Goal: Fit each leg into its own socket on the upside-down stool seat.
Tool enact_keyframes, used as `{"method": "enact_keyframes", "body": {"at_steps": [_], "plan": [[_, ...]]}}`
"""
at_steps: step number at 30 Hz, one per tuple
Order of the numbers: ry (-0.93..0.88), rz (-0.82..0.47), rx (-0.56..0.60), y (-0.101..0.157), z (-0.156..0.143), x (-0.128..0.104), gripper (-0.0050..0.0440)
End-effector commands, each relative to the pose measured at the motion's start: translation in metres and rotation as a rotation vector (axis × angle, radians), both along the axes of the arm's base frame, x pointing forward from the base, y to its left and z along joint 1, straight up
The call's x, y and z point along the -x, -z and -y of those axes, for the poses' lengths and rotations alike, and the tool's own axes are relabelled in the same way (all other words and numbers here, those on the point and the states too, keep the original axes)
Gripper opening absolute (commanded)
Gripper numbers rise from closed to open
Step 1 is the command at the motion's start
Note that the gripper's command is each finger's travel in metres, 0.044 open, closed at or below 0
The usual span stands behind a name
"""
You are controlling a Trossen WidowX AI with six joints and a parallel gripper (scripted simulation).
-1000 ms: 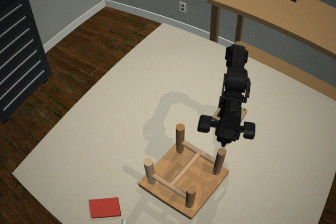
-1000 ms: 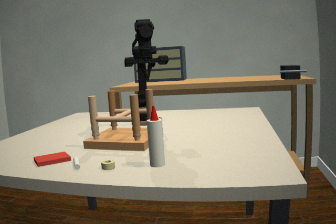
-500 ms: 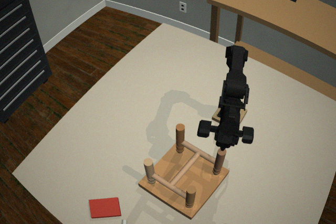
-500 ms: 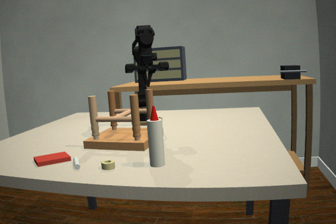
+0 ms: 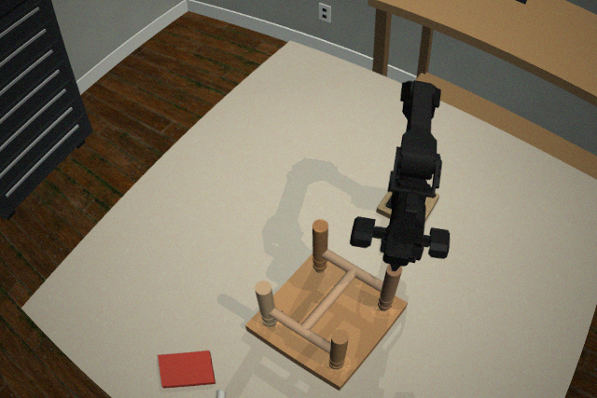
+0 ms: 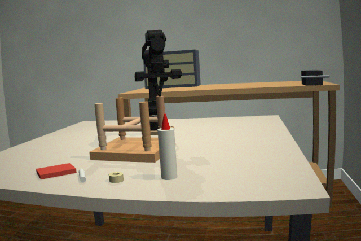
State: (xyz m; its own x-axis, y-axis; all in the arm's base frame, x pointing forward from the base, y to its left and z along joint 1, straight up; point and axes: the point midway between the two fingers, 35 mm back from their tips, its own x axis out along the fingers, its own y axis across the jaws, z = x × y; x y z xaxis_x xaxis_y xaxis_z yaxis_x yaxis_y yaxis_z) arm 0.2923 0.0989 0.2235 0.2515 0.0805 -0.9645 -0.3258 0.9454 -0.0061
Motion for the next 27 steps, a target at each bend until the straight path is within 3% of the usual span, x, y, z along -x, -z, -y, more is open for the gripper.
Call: {"method": "enact_keyframes", "body": {"at_steps": [1, 14, 27], "plan": [[0.004, -0.005, -0.003, 0.004, 0.000, 0.002, 0.0000], [0.004, -0.005, -0.003, 0.017, 0.000, 0.002, 0.0000], [0.002, 0.003, -0.007, 0.003, -0.001, 0.001, 0.0000]]}}
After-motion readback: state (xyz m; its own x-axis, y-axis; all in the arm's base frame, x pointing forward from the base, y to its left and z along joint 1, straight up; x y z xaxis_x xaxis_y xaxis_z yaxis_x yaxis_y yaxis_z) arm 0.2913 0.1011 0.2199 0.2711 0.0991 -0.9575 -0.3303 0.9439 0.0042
